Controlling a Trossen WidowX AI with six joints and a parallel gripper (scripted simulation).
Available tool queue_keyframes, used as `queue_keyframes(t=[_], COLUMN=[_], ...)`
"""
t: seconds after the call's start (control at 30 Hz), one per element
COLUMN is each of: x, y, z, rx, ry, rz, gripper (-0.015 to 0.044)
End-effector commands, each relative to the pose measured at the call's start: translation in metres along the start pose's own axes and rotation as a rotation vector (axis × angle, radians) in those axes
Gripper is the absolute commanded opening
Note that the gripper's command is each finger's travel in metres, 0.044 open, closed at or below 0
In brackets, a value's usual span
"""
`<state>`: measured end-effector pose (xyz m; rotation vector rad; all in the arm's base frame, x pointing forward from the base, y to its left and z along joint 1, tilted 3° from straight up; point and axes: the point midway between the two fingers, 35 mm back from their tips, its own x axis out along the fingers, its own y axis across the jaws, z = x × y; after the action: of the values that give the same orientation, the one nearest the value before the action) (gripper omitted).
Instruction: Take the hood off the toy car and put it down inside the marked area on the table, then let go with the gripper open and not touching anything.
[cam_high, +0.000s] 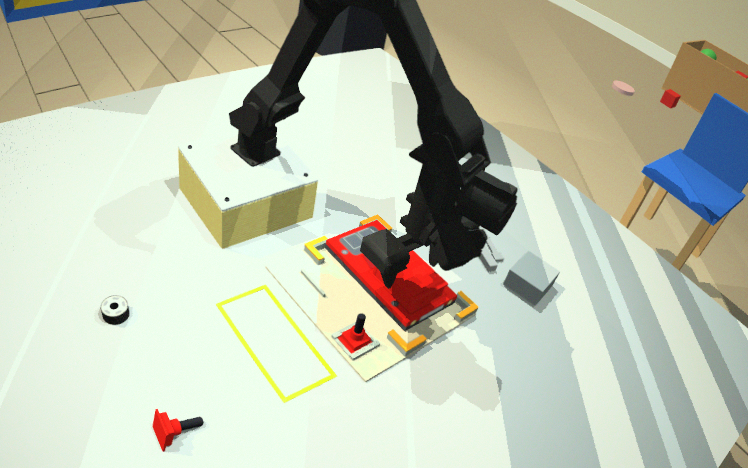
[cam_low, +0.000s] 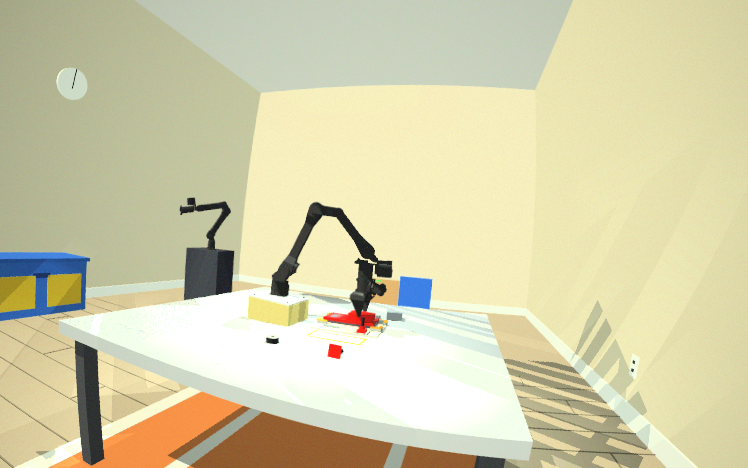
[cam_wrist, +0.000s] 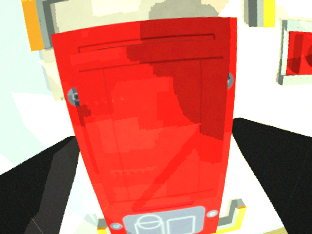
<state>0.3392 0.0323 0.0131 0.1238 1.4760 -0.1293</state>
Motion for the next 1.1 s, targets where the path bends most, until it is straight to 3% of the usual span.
queue_keyframes(t=[0.0,0.37,0.5,0.8,1.07], x=[0.0029,0.0083,0.0059,0.0059,0.0024], y=[-0.0006,-0.0007,-0.0001,-0.0001,0.0000], z=[-0.0001,-0.0003,-0.0001,-0.0001,0.0000], rx=[-0.004,-0.004,0.000,0.000,0.000], ry=[0.001,0.001,0.000,0.000,0.000], rz=[-0.003,-0.003,0.000,0.000,0.000], gripper=[0.0440,0.0440,0.0335,0.0275,0.0065])
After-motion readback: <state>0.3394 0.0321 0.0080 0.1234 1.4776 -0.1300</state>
